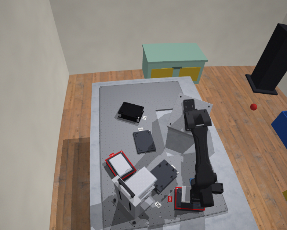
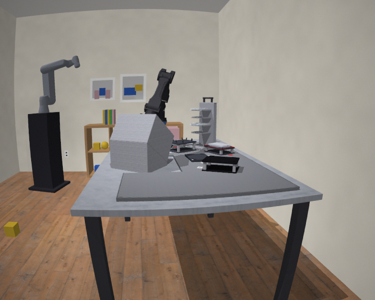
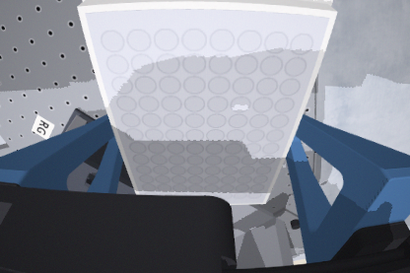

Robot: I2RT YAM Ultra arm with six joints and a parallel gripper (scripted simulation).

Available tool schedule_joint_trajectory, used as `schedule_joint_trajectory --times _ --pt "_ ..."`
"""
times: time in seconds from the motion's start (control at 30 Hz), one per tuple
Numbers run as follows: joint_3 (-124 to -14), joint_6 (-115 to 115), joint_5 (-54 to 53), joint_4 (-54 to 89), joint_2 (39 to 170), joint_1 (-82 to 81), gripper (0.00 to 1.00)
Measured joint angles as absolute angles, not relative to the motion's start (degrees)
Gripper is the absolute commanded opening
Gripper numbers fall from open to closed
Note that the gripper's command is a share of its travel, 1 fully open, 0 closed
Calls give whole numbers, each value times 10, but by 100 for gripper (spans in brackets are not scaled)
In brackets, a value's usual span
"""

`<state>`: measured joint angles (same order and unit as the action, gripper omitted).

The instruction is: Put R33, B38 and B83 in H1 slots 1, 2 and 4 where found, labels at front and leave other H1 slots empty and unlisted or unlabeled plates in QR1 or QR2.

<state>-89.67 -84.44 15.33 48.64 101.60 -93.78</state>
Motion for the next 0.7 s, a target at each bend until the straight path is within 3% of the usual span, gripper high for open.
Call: schedule_joint_trajectory --times 0.7 --pt "-892 -846 152 483 1016 -936 86"
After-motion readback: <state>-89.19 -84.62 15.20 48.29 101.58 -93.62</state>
